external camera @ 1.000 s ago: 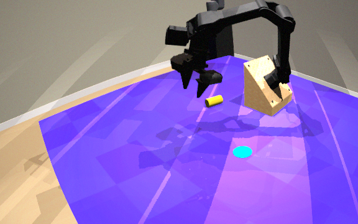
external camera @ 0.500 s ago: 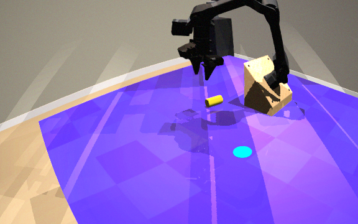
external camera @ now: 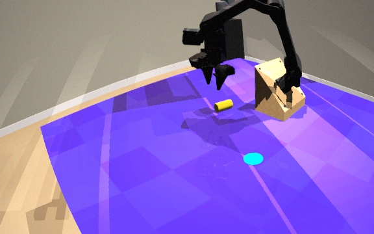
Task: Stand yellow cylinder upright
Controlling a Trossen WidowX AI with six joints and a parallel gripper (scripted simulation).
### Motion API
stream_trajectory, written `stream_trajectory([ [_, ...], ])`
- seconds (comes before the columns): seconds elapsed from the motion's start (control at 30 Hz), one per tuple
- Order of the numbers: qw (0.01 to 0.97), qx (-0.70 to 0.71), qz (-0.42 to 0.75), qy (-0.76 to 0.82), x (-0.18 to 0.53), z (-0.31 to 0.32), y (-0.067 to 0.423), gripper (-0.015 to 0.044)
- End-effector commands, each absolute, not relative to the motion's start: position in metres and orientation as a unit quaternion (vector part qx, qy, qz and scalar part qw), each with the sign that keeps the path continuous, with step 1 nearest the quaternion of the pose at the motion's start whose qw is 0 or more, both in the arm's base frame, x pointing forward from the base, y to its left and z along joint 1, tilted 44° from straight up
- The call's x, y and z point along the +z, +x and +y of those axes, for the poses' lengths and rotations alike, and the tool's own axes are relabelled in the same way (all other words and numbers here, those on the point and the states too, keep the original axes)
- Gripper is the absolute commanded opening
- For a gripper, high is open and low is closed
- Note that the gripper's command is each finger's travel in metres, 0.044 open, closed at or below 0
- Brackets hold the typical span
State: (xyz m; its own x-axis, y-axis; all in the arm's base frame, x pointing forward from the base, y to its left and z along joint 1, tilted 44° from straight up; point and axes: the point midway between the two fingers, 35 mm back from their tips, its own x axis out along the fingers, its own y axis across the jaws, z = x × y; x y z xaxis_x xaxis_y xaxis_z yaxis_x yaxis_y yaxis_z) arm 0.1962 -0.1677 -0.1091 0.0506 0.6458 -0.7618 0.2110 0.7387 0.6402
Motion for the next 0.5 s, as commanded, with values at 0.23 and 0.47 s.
stream_trajectory([
  [0.23, 0.635, 0.181, 0.674, 0.332, -0.159, -0.106, 0.189, 0.0283],
  [0.47, 0.635, 0.181, 0.674, 0.332, -0.159, -0.106, 0.189, 0.0105],
])
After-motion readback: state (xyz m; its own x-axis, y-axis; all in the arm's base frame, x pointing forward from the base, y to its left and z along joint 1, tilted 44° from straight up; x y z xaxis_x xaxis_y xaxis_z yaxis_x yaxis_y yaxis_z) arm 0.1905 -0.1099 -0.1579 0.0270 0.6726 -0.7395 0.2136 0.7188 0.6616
